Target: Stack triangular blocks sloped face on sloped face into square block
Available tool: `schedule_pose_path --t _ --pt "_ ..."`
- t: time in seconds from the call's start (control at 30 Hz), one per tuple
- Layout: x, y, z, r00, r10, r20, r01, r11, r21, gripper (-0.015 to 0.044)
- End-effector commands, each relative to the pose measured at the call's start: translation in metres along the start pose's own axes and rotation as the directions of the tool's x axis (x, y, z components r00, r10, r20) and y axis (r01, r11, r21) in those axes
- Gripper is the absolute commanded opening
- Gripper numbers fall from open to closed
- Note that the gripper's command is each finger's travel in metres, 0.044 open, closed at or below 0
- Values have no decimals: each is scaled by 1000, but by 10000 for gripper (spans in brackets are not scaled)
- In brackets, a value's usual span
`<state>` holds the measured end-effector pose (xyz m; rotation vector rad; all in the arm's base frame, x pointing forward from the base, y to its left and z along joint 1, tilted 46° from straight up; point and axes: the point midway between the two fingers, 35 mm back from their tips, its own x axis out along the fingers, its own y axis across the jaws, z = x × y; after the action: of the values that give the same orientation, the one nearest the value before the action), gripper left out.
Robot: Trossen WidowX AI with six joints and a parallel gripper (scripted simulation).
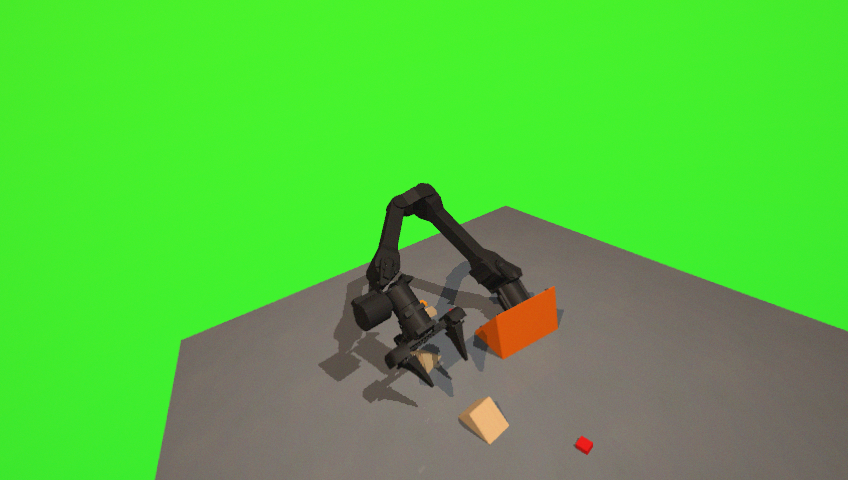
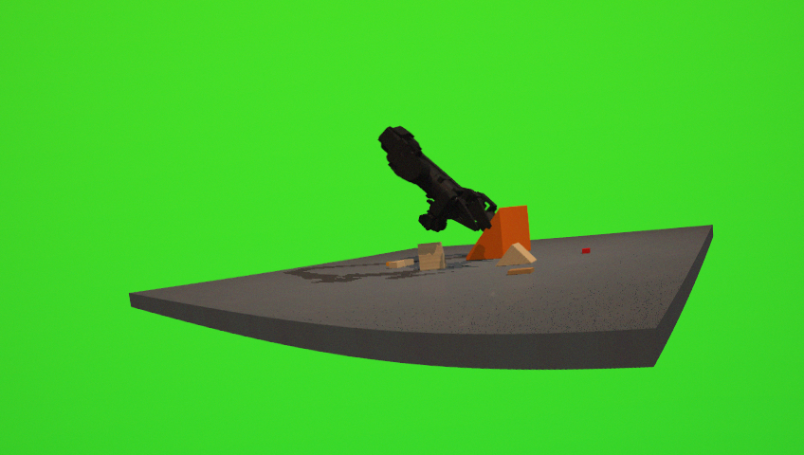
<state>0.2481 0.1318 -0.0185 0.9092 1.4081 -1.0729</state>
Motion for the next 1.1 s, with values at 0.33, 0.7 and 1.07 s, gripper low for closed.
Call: schedule_pose_path --t 0.33,0.7,1.07 --pt "98 -3 -1 1000 -6 -8 6 1000 13 440" --pt "101 -4 -3 1000 -6 -8 6 1000 13 440" --pt "100 -4 -2 1000 -4 -2 4 1000 10 387"
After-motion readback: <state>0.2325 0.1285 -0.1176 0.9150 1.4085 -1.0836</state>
